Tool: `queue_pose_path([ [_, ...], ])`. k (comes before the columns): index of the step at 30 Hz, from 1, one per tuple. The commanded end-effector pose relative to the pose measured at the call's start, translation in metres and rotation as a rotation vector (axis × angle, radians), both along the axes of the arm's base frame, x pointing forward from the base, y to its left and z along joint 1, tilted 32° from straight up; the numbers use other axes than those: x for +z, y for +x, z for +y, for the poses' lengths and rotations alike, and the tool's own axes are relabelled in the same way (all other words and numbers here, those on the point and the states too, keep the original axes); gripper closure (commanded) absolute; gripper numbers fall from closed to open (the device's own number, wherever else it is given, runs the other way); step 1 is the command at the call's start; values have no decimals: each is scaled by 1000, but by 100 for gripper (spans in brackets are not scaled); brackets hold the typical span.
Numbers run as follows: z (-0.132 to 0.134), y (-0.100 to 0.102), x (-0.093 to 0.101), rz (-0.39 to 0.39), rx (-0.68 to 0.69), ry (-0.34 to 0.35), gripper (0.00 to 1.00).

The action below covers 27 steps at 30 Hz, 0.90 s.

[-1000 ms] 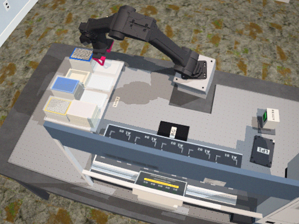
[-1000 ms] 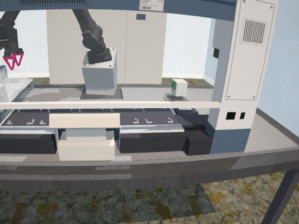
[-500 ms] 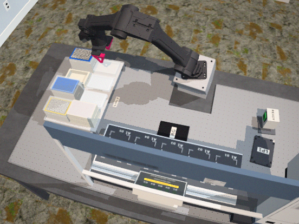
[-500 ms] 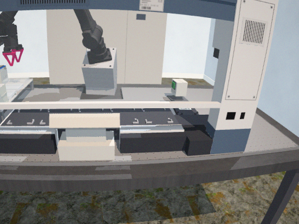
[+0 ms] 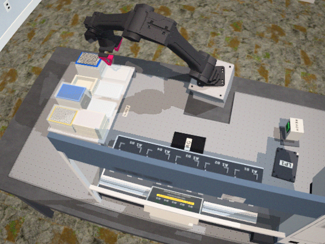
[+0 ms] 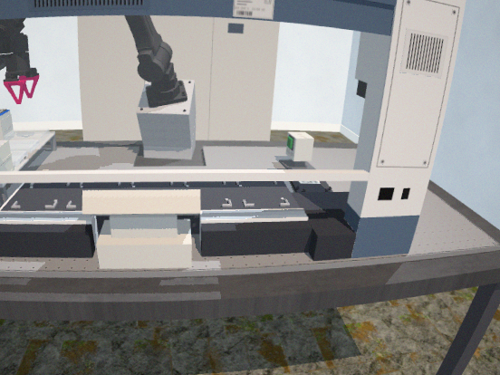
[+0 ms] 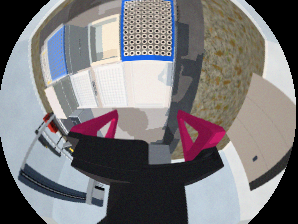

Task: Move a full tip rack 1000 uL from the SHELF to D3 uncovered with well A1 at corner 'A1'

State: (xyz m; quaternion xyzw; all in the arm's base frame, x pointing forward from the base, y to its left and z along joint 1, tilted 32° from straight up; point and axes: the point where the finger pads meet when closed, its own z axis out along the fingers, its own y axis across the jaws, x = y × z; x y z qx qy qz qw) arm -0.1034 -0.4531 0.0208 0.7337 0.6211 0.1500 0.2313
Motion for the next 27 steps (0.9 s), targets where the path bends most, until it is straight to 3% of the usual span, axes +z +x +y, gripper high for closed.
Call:
queue_pose_path([
  [1, -20, -29, 31, 34, -14, -76, 0],
  [4, -20, -32, 39, 38, -14, -83, 0],
  [7, -18, -32, 32, 30, -14, -67, 0],
  [9, -19, -34, 43, 38, -14, -83, 0],
  [21, -15, -44, 61, 40, -14, -83, 0],
  [24, -13, -45, 55, 32, -14, -68, 0],
  [27, -13, -48, 67, 41, -14, -83, 0],
])
